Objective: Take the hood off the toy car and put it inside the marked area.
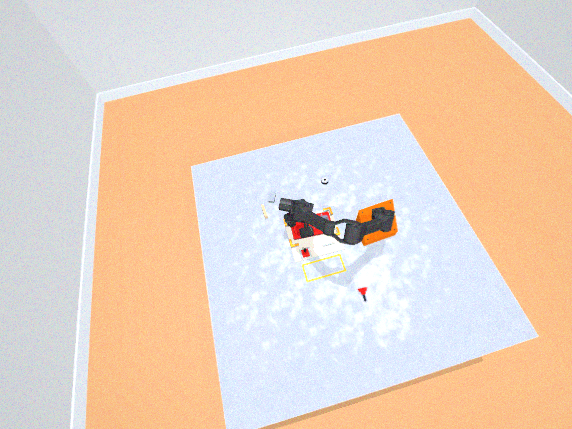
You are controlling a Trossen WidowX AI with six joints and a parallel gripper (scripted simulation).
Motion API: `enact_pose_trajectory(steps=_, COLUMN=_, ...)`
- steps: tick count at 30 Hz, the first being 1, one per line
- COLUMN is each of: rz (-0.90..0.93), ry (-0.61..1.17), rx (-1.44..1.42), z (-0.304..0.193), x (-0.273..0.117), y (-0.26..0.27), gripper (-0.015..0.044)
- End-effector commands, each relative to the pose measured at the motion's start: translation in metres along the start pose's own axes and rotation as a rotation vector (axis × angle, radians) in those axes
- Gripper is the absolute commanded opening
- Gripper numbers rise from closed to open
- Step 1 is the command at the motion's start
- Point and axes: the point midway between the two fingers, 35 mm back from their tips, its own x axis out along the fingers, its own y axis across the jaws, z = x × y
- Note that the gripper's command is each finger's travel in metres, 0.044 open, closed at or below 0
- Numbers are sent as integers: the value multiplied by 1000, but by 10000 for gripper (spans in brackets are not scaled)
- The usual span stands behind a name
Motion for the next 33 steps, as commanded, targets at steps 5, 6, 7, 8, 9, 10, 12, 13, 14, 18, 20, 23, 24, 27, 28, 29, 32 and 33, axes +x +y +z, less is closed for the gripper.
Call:
enact_pose_trajectory(steps=5, rz=3, ry=-1, rx=6, z=0, x=4, y=0, gripper=440)
enact_pose_trajectory(steps=6, rz=3, ry=-1, rx=6, z=0, x=5, y=0, gripper=440)
enact_pose_trajectory(steps=7, rz=0, ry=0, rx=0, z=0, x=3, y=0, gripper=414)
enact_pose_trajectory(steps=8, rz=0, ry=0, rx=0, z=0, x=3, y=0, gripper=387)
enact_pose_trajectory(steps=9, rz=0, ry=0, rx=0, z=0, x=3, y=0, gripper=361)
enact_pose_trajectory(steps=10, rz=0, ry=0, rx=0, z=0, x=3, y=0, gripper=335)
enact_pose_trajectory(steps=12, rz=0, ry=0, rx=0, z=0, x=3, y=0, gripper=322)
enact_pose_trajectory(steps=13, rz=0, ry=0, rx=0, z=0, x=3, y=0, gripper=315)
enact_pose_trajectory(steps=14, rz=0, ry=0, rx=0, z=0, x=3, y=0, gripper=308)
enact_pose_trajectory(steps=18, rz=0, ry=0, rx=0, z=0, x=3, y=0, gripper=282)
enact_pose_trajectory(steps=20, rz=0, ry=0, rx=0, z=0, x=3, y=0, gripper=249)
enact_pose_trajectory(steps=23, rz=0, ry=0, rx=0, z=0, x=2, y=0, gripper=170)
enact_pose_trajectory(steps=24, rz=0, ry=0, rx=0, z=0, x=1, y=0, gripper=144)
enact_pose_trajectory(steps=27, rz=0, ry=0, rx=0, z=0, x=-1, y=0, gripper=65)
enact_pose_trajectory(steps=28, rz=0, ry=0, rx=0, z=0, x=-1, y=0, gripper=39)
enact_pose_trajectory(steps=29, rz=0, ry=0, rx=0, z=0, x=-2, y=0, gripper=12)
enact_pose_trajectory(steps=32, rz=0, ry=0, rx=0, z=0, x=-4, y=0, gripper=0)
enact_pose_trajectory(steps=33, rz=0, ry=0, rx=0, z=0, x=-5, y=0, gripper=0)
